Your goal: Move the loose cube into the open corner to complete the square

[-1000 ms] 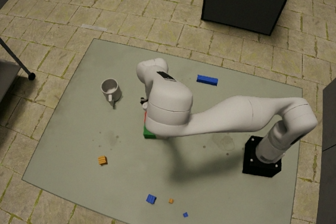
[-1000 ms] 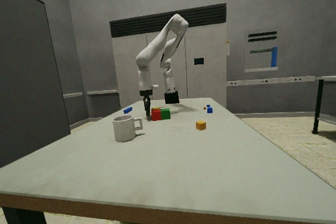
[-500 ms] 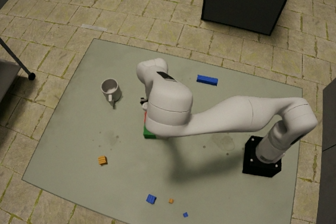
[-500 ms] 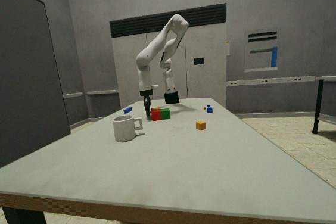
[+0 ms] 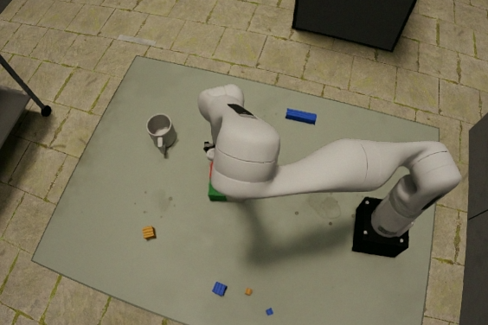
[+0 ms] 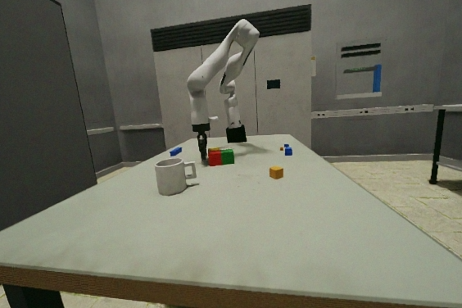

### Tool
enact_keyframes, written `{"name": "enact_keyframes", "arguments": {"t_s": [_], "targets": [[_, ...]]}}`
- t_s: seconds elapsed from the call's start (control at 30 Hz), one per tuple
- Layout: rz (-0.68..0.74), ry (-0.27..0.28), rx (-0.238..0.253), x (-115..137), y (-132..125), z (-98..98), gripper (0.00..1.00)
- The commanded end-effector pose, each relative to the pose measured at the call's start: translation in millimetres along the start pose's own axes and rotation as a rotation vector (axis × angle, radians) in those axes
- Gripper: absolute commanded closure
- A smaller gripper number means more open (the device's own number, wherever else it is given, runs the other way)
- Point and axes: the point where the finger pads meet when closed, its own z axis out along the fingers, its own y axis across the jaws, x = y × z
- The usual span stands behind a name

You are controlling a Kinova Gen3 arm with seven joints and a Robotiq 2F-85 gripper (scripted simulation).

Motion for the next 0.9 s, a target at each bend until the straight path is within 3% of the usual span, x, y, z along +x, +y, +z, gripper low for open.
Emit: {"name": "enact_keyframes", "arguments": {"t_s": [0.0, 0.87], "targets": [[0.0, 0.0, -0.002, -0.2, 0.6, -0.8, 0.44], [0.0, 0.0, -0.002, 4.1, 0.6, -0.8, 0.44]]}}
